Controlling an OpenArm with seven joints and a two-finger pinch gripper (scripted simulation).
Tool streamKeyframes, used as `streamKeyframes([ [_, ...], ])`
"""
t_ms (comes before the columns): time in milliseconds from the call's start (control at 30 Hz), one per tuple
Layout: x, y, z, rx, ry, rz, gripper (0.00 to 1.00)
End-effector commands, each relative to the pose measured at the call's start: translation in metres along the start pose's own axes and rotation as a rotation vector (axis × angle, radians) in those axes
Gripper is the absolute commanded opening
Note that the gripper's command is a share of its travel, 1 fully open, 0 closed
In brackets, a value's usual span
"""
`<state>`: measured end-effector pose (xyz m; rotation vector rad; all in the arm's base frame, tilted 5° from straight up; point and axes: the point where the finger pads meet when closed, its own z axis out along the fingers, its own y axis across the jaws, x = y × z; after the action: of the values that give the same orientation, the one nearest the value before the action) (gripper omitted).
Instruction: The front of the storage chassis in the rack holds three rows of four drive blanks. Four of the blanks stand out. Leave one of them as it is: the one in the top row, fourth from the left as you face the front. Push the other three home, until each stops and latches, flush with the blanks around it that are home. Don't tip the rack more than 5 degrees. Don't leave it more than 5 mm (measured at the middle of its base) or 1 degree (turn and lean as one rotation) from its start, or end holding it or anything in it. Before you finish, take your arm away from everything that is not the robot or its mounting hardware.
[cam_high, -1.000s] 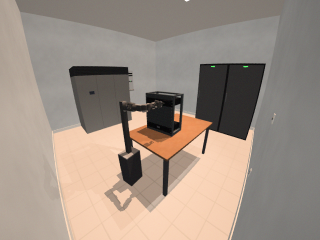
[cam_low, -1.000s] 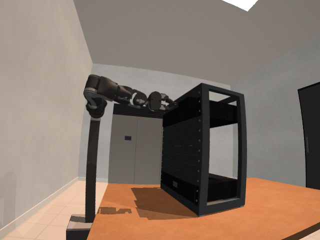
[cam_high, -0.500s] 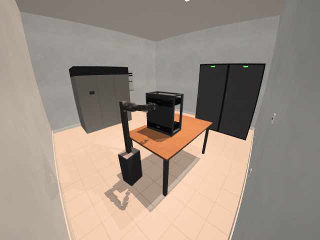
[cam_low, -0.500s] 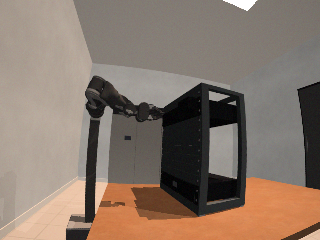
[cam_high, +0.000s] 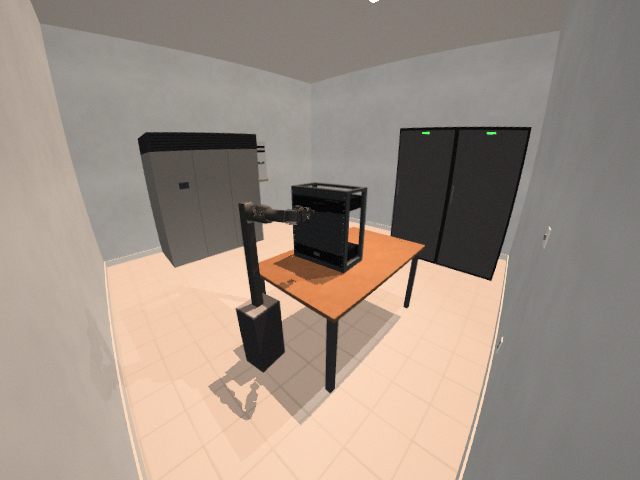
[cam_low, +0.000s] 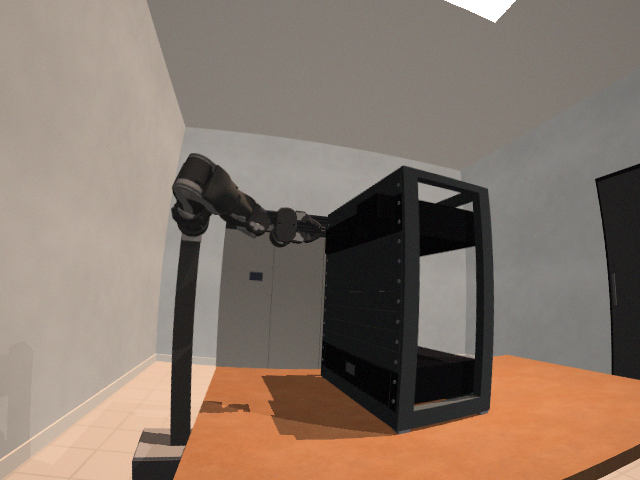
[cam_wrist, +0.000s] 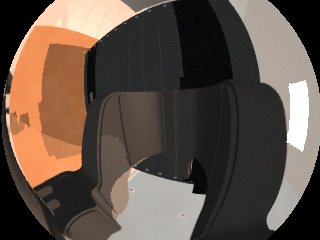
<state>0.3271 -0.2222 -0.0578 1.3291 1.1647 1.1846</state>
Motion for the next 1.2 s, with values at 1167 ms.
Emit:
streamKeyframes([
  [1167, 0.000, 0.001, 0.051, -0.006, 0.000, -0.001, 0.00],
])
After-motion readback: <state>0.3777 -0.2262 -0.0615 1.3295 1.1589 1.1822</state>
